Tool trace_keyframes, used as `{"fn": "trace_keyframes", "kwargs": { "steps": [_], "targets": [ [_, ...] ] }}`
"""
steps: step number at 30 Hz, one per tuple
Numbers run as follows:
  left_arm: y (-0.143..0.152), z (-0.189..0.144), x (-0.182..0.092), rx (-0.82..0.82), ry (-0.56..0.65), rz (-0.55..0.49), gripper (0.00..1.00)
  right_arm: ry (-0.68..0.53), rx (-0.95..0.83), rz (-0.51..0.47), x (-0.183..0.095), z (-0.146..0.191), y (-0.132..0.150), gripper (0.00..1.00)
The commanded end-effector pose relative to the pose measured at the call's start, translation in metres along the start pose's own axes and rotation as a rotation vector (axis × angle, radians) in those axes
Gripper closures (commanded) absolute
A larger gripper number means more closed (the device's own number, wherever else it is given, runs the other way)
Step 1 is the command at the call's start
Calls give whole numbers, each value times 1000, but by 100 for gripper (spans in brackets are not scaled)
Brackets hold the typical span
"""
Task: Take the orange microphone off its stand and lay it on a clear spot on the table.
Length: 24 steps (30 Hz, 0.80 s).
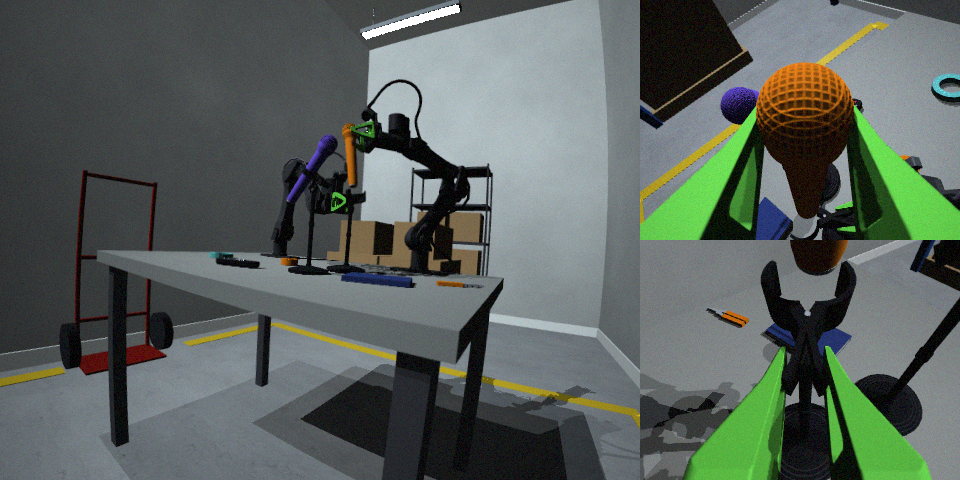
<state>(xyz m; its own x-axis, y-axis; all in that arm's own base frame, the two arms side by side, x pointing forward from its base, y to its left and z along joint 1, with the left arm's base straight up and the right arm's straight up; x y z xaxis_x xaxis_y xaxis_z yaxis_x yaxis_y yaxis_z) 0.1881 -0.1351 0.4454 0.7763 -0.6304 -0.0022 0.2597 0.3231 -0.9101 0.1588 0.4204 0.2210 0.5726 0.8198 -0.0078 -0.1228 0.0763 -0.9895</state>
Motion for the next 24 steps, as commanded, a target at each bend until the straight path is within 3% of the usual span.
{"fn": "trace_keyframes", "kwargs": {
  "steps": [1, 24],
  "targets": [
    [-33, 12, -10, 22, -48, -97, 100, -4, 18, -23, 7, 1, -11, 90],
    [-47, 17, -19, 20, -53, -130, 100, -4, 18, -23, 7, 1, -11, 90]
  ]
}}
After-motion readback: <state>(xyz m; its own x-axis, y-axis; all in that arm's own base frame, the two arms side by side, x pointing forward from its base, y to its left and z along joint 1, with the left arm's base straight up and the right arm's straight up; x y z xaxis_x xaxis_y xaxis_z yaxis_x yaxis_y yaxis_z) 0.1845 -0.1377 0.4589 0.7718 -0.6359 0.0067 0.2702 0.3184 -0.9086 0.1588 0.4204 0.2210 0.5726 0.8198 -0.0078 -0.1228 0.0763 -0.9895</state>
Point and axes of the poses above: on each arm, the point where the finger pads meet when closed, its own x axis out along the fingers, its own z axis across the jaws, y = z × x, the point moved 8 cm from there along -x, back along the fingers, and after that the axes turned 9 degrees about x, right-handed, at the moved point
